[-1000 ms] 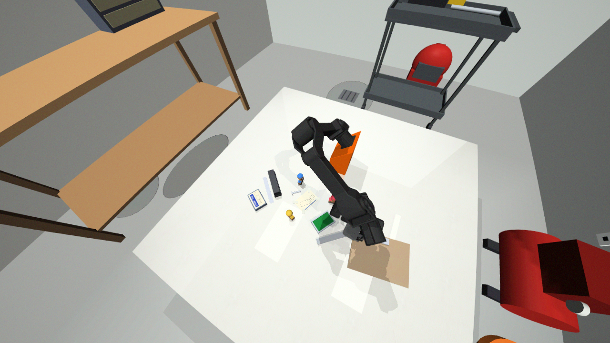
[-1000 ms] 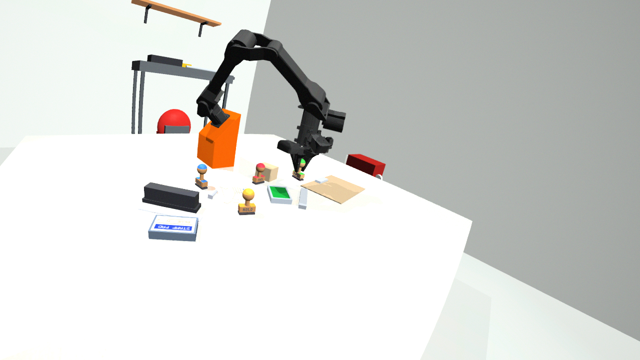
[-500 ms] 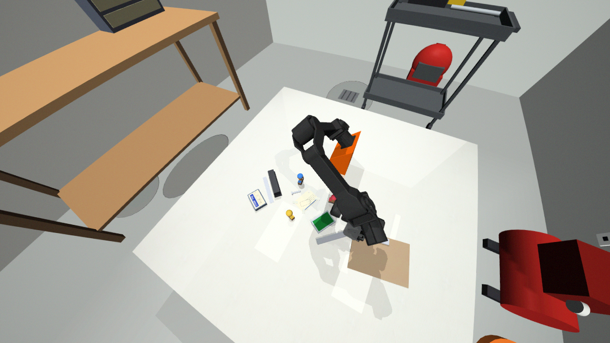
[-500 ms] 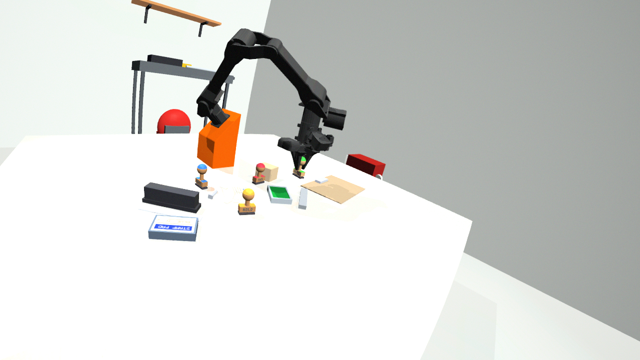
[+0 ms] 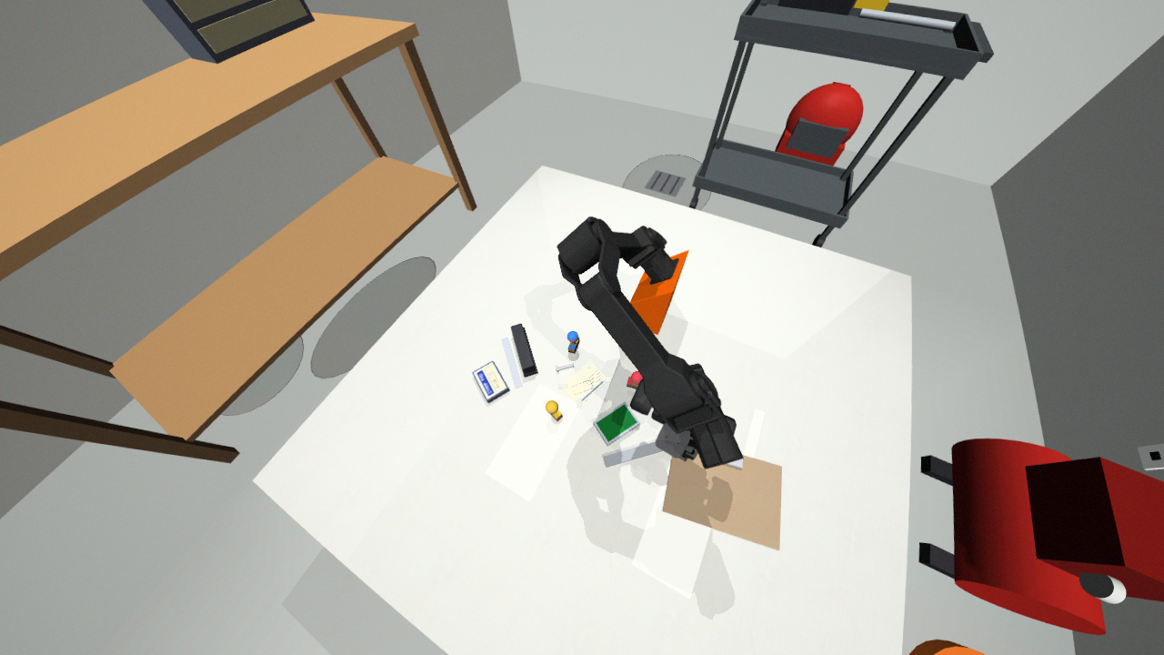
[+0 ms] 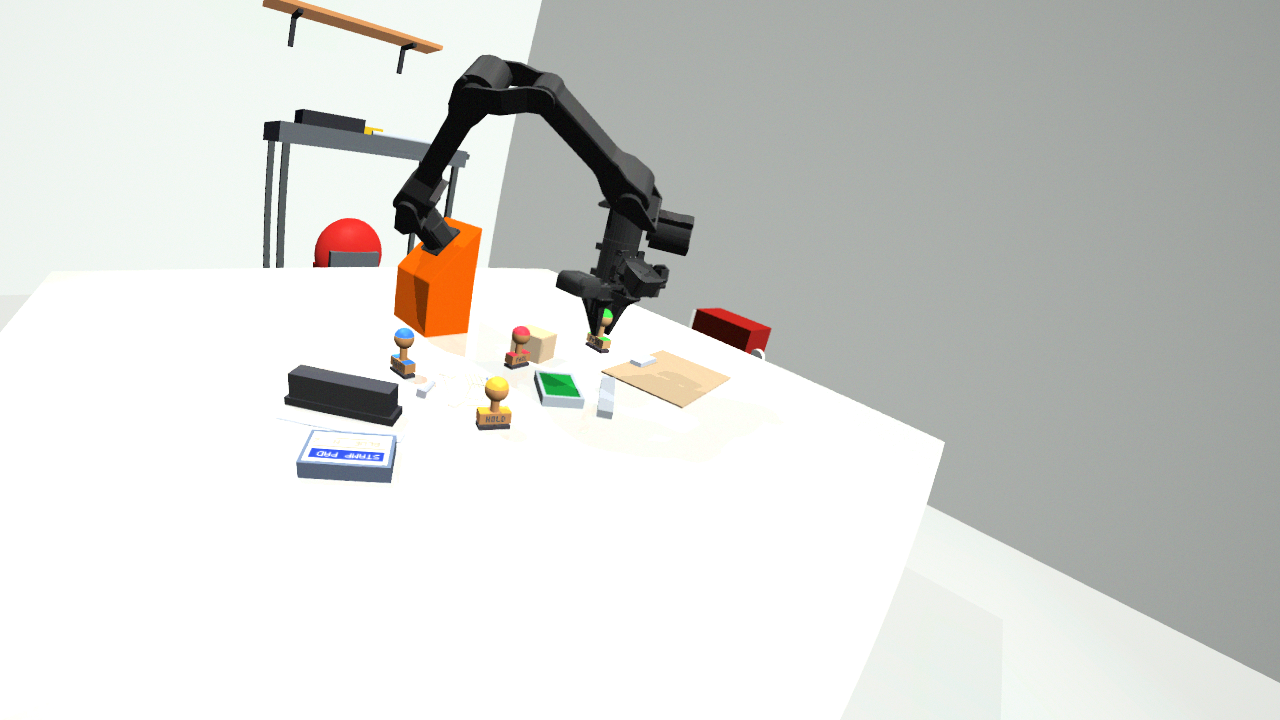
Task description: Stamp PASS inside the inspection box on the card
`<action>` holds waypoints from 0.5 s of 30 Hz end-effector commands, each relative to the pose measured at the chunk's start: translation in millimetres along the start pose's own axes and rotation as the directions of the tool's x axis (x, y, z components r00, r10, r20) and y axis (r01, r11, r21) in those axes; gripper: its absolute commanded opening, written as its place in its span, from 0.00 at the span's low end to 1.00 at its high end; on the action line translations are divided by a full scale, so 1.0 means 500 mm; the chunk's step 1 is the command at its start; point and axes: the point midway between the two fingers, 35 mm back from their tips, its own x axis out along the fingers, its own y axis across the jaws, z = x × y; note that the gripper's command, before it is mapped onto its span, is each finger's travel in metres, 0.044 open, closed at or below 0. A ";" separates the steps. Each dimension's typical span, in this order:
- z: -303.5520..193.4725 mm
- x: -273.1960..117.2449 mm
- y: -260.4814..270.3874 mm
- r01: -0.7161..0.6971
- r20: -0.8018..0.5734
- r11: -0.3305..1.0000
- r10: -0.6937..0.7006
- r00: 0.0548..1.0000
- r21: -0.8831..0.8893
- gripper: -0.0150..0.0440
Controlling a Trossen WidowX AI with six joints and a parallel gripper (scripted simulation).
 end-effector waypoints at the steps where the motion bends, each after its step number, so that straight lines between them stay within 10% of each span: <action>1: 0.002 -0.008 0.002 -0.007 0.002 1.000 0.007 1.000 0.008 0.25; 15: 0.002 -0.022 0.002 -0.006 0.002 1.000 0.006 1.000 0.008 0.25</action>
